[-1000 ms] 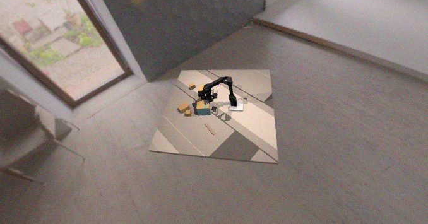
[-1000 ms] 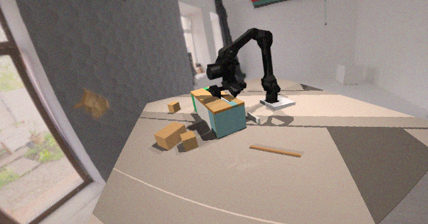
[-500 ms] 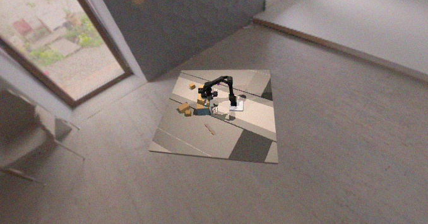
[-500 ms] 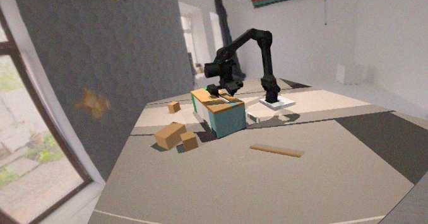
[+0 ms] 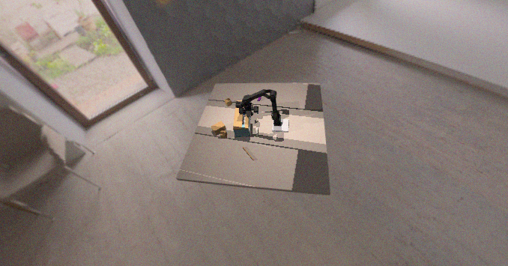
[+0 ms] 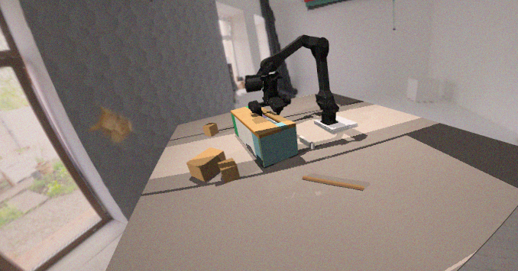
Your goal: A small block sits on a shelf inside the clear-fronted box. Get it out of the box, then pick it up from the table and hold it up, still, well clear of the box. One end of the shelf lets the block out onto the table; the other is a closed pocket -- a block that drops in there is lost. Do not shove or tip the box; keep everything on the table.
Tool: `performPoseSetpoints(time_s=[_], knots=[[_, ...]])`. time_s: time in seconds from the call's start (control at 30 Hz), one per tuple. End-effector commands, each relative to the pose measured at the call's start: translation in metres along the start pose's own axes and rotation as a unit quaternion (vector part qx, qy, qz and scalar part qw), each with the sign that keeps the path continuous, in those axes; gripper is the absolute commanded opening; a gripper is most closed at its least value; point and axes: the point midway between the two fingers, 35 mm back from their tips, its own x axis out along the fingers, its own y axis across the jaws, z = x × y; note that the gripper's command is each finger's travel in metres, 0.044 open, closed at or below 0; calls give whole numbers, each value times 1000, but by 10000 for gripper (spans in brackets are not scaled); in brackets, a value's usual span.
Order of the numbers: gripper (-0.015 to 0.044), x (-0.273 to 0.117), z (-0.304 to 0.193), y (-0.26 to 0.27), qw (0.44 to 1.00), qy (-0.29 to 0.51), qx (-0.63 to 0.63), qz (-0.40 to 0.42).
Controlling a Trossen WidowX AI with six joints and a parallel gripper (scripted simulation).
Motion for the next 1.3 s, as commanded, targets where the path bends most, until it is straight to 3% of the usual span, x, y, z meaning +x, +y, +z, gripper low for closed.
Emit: performPoseSetpoints(time_s=[0.0,1.27], knots=[[400,3,-10,0,1000,3,-2,-1],[400,7,-22,0,1000,3,-2,-1]])
